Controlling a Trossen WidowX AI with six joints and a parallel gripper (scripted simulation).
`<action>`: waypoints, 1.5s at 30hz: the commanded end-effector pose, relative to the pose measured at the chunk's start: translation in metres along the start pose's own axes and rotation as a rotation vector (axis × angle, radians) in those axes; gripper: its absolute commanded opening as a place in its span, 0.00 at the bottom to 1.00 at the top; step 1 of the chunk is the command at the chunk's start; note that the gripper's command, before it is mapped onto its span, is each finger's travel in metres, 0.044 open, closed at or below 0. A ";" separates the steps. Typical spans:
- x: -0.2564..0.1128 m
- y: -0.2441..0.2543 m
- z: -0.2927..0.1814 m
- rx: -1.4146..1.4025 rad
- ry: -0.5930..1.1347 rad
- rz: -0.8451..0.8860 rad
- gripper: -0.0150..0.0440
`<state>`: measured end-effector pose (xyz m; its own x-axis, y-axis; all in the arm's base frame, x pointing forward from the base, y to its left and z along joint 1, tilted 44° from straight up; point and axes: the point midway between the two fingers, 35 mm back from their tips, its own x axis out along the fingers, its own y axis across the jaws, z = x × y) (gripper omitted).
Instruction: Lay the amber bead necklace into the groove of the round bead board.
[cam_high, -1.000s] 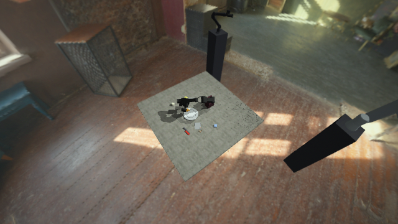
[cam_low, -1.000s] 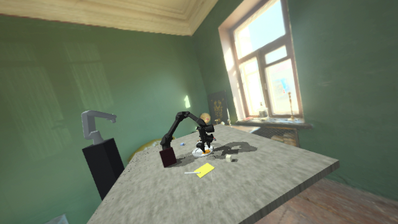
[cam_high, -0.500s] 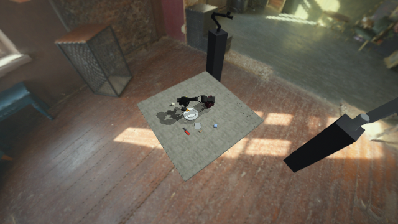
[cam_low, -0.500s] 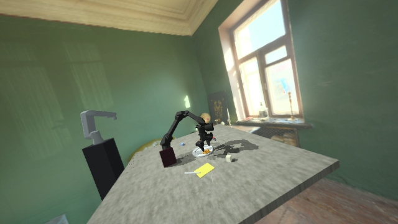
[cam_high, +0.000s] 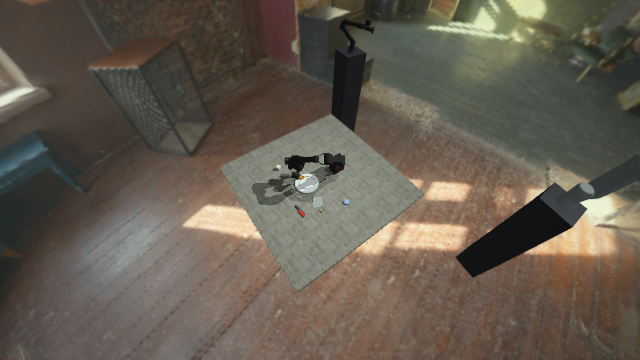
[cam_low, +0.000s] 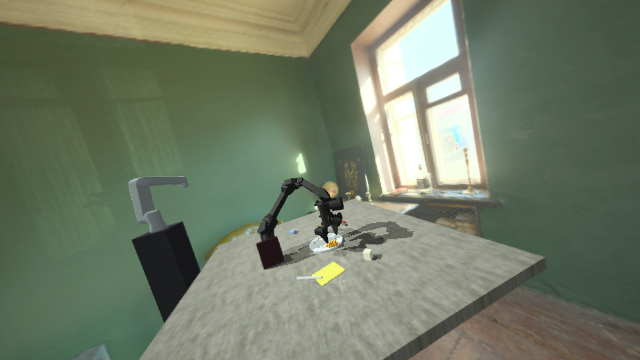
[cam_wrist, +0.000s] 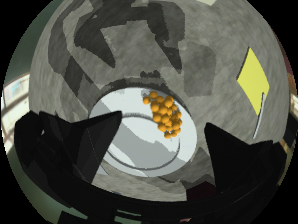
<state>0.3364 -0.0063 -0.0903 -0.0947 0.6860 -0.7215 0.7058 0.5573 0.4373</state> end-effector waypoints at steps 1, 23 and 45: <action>-0.001 0.000 0.000 -0.005 -0.002 -0.005 1.00; -0.002 0.009 0.003 -0.651 0.000 -0.005 0.64; -0.004 0.025 0.008 -1.797 0.002 -0.004 0.46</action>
<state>0.3560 -0.0001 -0.0823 -0.0985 0.6775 -0.7289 -0.7380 0.4416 0.5102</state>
